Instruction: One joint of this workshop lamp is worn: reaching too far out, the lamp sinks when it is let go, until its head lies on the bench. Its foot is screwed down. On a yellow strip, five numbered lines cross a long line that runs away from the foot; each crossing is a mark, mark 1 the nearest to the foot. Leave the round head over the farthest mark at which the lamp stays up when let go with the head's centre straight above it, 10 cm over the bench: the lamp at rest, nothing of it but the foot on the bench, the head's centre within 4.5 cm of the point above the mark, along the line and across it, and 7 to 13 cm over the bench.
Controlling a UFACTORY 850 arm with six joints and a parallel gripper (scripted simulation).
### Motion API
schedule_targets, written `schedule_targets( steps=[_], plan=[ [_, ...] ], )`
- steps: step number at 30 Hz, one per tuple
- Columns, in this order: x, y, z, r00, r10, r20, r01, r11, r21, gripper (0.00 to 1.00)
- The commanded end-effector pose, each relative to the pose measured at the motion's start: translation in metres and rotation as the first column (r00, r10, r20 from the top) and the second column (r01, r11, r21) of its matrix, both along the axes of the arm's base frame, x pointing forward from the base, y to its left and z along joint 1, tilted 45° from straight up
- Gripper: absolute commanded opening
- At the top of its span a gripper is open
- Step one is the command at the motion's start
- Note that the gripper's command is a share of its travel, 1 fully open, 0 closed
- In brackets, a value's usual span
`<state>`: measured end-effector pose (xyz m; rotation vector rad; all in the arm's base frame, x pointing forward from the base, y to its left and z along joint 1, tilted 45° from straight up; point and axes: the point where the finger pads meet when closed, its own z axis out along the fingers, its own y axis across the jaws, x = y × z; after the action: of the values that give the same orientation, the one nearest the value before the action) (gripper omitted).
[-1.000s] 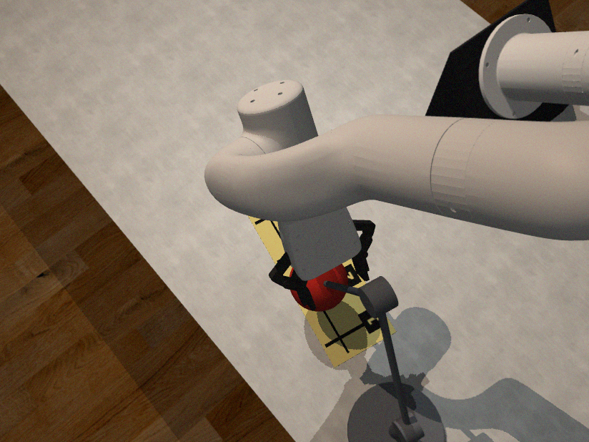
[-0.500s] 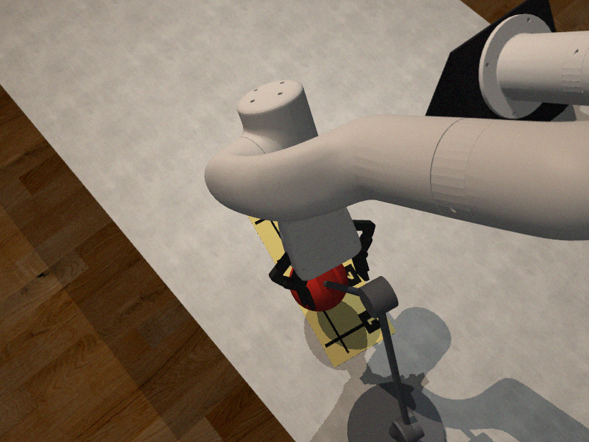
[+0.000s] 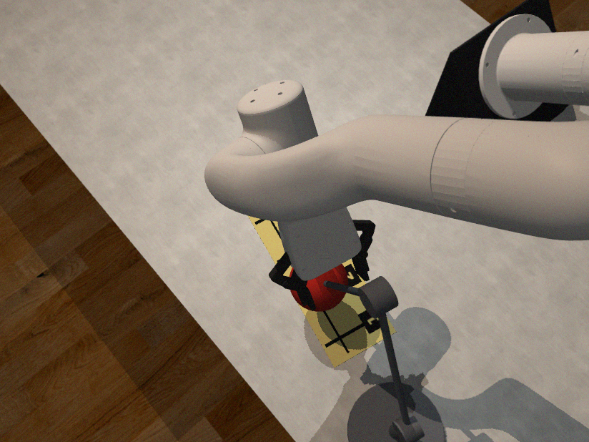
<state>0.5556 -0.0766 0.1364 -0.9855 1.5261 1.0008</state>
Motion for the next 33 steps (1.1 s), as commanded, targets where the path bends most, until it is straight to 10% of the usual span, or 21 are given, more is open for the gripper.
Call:
schedule_targets(
  steps=[1, 33],
  plan=[
    [-0.002, -0.009, 0.002, 1.0, -0.001, 0.001, 0.001, 1.0, -0.001, 1.0],
    [-0.037, -0.115, 0.017, 1.0, -0.002, 0.002, 0.002, 1.0, -0.001, 1.0]
  ],
)
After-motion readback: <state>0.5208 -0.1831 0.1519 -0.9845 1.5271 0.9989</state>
